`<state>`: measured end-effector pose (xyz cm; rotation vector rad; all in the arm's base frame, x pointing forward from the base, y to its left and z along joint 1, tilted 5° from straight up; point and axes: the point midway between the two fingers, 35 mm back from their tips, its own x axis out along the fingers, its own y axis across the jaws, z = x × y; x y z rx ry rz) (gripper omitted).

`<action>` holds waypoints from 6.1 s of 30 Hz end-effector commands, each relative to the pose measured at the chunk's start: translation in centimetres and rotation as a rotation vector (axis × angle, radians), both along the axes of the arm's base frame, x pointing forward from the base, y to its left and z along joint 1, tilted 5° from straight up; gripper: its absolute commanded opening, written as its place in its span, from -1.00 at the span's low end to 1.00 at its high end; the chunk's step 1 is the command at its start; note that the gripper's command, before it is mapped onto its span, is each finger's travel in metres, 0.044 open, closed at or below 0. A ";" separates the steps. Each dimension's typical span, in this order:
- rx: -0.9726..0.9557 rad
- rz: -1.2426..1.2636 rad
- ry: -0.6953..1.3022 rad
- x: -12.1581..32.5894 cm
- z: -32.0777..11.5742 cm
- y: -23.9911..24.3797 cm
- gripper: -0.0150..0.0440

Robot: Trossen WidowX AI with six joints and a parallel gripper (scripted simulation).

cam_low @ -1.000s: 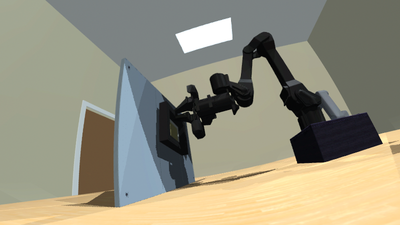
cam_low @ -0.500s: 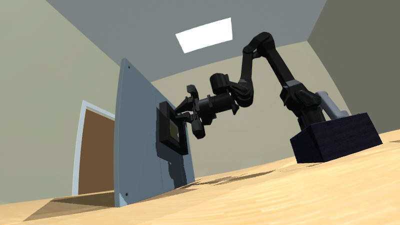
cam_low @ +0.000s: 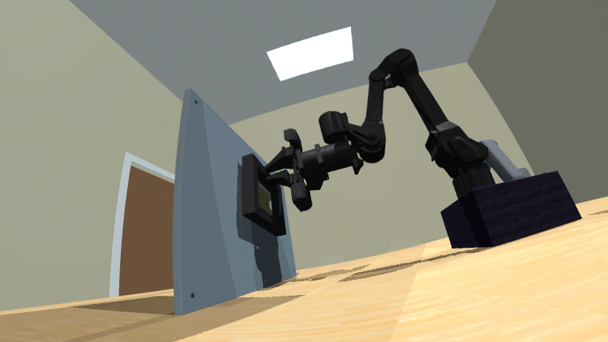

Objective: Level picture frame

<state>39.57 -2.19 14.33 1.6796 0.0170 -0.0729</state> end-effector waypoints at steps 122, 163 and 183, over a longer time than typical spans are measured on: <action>-0.019 0.004 -0.013 0.0 -0.9 0.9 -0.49; -0.141 0.010 -0.008 -1.5 -0.7 1.0 0.39; 0.016 0.001 -0.006 -10.4 0.8 0.0 0.39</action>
